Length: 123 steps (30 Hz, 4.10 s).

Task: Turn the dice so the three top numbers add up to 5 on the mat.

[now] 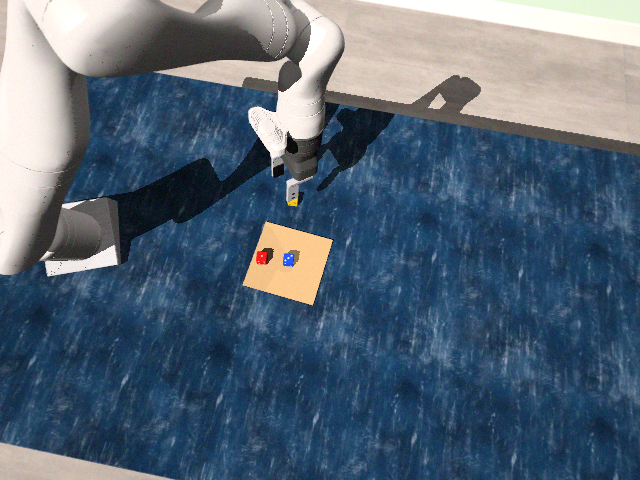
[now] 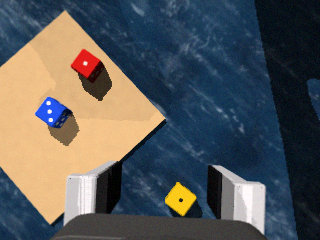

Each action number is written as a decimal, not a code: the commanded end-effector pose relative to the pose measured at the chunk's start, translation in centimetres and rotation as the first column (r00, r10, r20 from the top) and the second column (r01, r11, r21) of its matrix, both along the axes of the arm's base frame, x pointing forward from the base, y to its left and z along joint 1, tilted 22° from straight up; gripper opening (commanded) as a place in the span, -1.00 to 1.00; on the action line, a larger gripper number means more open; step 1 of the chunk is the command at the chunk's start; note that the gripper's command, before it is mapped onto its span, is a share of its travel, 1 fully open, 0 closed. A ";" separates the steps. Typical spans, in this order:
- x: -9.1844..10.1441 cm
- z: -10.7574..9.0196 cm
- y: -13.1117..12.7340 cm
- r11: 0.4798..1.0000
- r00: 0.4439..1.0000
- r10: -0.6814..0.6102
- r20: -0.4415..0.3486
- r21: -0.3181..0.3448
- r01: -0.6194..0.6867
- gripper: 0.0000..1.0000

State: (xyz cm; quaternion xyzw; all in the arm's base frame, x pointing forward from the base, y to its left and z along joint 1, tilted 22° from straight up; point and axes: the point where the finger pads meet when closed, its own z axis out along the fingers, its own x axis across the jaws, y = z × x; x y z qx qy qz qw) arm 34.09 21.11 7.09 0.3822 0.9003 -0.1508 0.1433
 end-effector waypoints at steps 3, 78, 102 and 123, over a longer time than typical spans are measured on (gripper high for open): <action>0.1 -0.1 -0.7 0.995 0.993 0.102 -0.053 -0.019 -0.103 1.00; 1.1 -2.9 1.4 -0.561 -0.749 0.470 -0.466 0.497 -0.662 1.00; 1.1 -2.9 1.6 -0.597 -0.785 0.422 -0.454 0.512 -0.618 0.40; 1.1 -2.9 1.6 -0.597 -0.785 0.422 -0.454 0.512 -0.618 0.40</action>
